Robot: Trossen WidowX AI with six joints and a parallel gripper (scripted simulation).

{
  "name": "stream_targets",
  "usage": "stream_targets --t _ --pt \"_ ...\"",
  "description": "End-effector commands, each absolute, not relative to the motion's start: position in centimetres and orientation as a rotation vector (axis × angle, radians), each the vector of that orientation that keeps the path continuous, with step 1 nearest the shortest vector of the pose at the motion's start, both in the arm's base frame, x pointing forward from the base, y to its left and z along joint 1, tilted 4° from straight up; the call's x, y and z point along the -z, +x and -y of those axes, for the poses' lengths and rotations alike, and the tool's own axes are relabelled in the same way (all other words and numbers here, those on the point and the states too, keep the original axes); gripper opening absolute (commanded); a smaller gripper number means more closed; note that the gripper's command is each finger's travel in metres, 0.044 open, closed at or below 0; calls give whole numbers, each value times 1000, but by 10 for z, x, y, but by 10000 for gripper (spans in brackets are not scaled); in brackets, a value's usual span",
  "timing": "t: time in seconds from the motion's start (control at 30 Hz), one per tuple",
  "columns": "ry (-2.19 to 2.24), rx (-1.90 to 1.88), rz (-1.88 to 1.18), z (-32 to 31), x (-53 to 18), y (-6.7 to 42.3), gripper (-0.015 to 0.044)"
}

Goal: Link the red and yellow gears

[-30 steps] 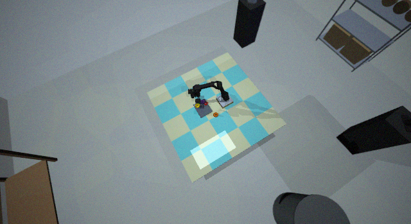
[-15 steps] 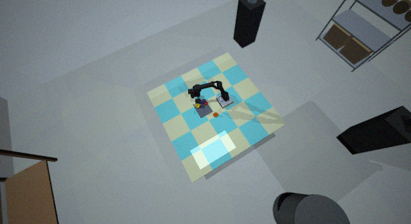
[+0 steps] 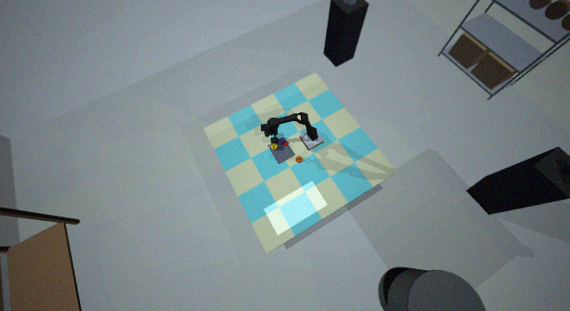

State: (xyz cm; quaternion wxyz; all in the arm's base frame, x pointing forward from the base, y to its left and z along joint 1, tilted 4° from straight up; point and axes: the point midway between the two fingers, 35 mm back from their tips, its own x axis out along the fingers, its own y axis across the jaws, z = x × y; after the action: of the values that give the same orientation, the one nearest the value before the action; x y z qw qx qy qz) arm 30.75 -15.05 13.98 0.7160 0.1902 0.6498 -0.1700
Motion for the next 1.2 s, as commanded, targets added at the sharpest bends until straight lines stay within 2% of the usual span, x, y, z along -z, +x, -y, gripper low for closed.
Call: stream_targets --t 0.0,0.17,0.4,0.6,0.8,0.93,1.17 --pt "419 356 -1441 121 -142 317 440" --pt "390 281 -1452 44 -148 328 440" --pt "378 257 -1470 -47 -157 319 440" --pt "401 297 -1476 -131 -166 287 440" --pt "427 333 -1468 -201 -175 233 440" --pt "444 350 -1460 -232 -180 196 440" --pt "445 351 -1459 -233 -180 194 440"
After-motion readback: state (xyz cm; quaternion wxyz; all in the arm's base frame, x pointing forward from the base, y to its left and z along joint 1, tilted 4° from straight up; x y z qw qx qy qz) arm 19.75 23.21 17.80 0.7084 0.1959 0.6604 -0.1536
